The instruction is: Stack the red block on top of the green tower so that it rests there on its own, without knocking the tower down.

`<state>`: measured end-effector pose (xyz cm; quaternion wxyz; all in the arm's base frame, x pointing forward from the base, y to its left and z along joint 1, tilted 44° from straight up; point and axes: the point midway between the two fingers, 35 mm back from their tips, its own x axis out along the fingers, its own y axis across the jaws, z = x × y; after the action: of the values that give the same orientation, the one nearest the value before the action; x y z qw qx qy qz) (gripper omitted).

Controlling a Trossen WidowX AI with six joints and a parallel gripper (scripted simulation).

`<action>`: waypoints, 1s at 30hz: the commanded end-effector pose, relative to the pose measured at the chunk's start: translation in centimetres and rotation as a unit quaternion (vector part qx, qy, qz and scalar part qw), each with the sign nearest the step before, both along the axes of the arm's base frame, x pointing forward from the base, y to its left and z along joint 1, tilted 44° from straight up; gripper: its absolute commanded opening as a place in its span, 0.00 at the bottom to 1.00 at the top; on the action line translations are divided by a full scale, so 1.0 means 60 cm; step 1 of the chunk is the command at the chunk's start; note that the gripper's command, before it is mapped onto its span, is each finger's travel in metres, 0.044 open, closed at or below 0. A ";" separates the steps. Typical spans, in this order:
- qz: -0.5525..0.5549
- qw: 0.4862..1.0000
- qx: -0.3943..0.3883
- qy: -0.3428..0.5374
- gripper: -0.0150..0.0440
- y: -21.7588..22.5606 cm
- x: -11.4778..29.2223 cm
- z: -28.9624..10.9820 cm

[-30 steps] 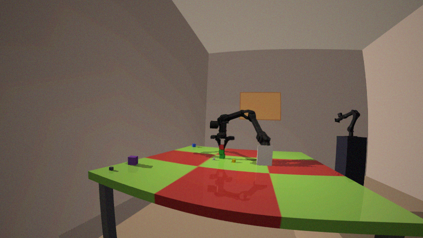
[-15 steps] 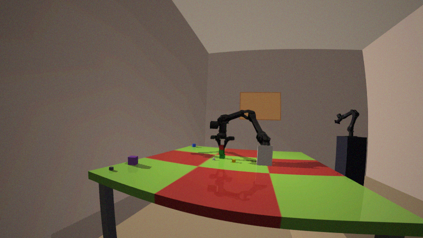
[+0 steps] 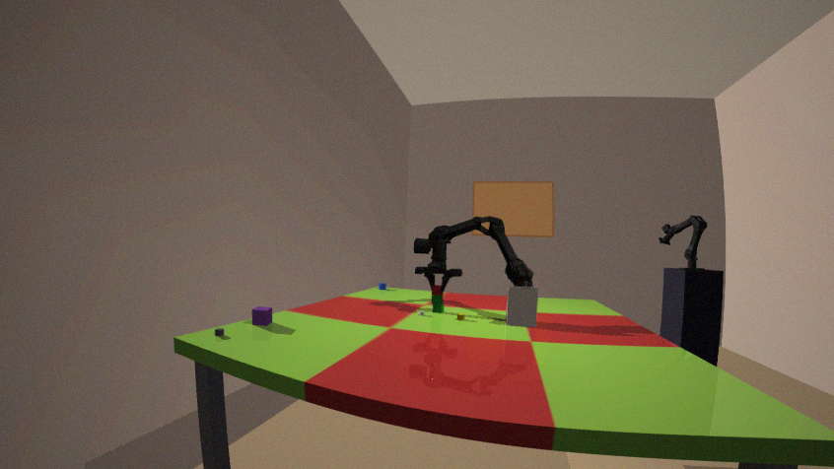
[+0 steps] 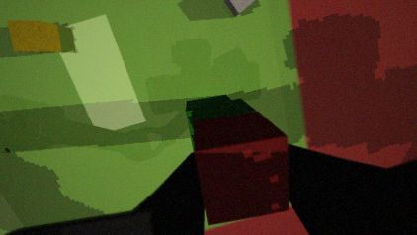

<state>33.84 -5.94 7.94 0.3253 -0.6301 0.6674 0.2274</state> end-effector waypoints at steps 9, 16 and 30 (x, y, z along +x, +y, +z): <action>0.000 1.000 0.000 0.001 0.83 -0.001 -0.001 -0.001; 0.000 1.000 0.000 0.001 1.00 -0.001 -0.001 -0.001; 0.000 1.000 0.000 0.001 1.00 -0.001 -0.001 -0.001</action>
<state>33.83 -5.95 7.93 0.3251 -0.6300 0.6676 0.2274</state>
